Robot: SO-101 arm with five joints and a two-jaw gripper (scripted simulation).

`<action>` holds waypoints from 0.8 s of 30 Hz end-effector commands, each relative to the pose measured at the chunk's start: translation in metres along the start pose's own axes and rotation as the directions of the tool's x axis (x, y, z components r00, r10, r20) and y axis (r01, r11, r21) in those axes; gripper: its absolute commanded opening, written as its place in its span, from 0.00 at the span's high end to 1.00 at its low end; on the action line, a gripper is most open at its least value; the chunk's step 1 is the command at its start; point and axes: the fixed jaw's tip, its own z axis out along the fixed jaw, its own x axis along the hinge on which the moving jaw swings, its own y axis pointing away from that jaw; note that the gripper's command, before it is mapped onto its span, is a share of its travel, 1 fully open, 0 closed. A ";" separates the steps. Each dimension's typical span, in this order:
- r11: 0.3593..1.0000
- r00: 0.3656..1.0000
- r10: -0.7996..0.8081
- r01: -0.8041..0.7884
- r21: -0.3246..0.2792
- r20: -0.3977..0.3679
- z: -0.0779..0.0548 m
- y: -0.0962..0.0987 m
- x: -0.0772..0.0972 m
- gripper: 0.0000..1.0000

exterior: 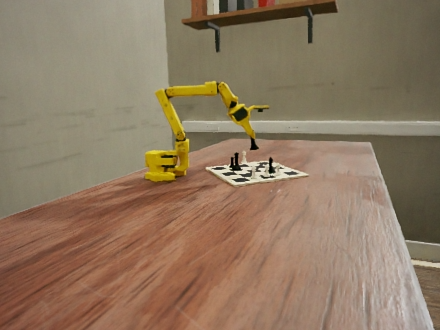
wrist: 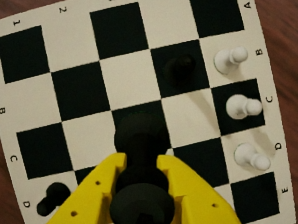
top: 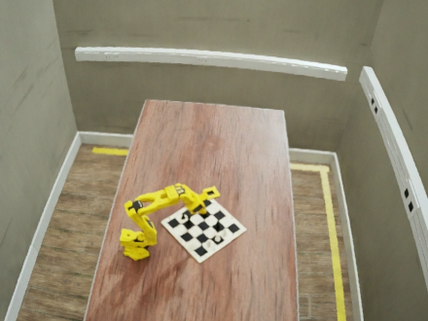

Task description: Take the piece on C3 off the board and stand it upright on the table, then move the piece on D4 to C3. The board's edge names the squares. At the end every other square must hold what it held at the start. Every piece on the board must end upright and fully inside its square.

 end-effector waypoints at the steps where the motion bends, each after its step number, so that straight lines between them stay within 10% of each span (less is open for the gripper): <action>1: 1.000 1.000 -0.016 0.016 -0.006 -0.004 0.002 0.002 0.001 1.00; 24: 1.000 1.000 -0.017 0.017 -0.006 -0.004 0.003 0.002 0.005 1.00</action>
